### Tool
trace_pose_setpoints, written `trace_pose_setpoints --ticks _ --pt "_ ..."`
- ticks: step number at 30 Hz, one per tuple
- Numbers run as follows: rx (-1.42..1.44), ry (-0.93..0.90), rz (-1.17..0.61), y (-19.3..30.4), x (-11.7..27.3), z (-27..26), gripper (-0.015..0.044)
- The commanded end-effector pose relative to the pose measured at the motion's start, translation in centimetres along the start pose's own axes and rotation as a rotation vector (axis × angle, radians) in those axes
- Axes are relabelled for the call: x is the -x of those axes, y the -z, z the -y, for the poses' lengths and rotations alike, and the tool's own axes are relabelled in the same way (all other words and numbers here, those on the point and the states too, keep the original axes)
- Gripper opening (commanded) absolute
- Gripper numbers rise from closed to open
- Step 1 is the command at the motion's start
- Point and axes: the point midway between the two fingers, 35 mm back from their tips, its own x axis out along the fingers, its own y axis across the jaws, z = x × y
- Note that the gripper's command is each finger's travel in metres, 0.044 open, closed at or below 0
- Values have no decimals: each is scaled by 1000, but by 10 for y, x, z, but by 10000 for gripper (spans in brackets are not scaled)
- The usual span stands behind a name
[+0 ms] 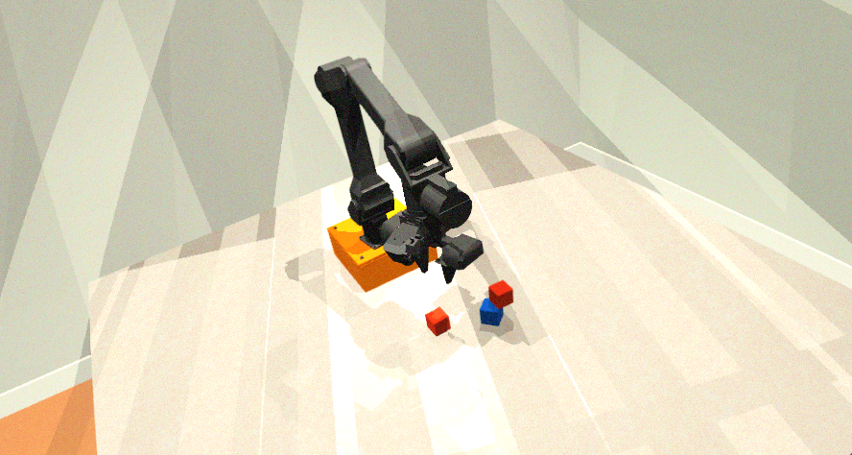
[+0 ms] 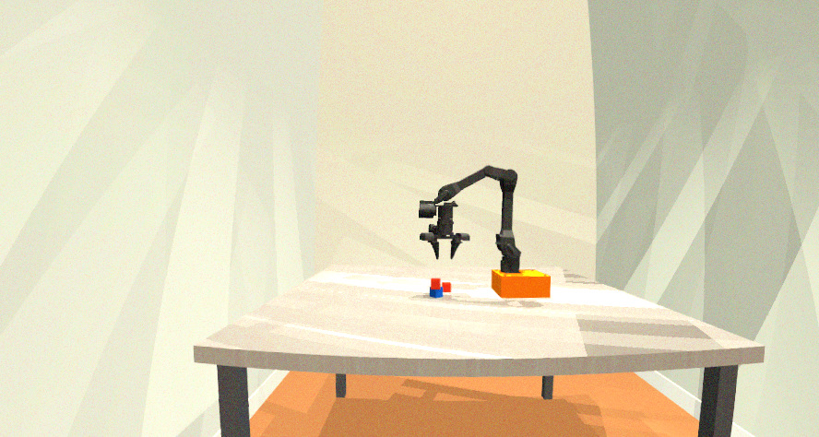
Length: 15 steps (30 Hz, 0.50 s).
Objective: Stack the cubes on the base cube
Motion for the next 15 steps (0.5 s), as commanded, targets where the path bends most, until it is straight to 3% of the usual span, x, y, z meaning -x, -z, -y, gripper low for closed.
trace_pose_setpoints --ticks 1,11,15 --pt "-239 13 1 -5 0 11 265" --pt "-281 13 2 -6 -1 12 265" --pt "-281 13 2 -7 -31 10 265"
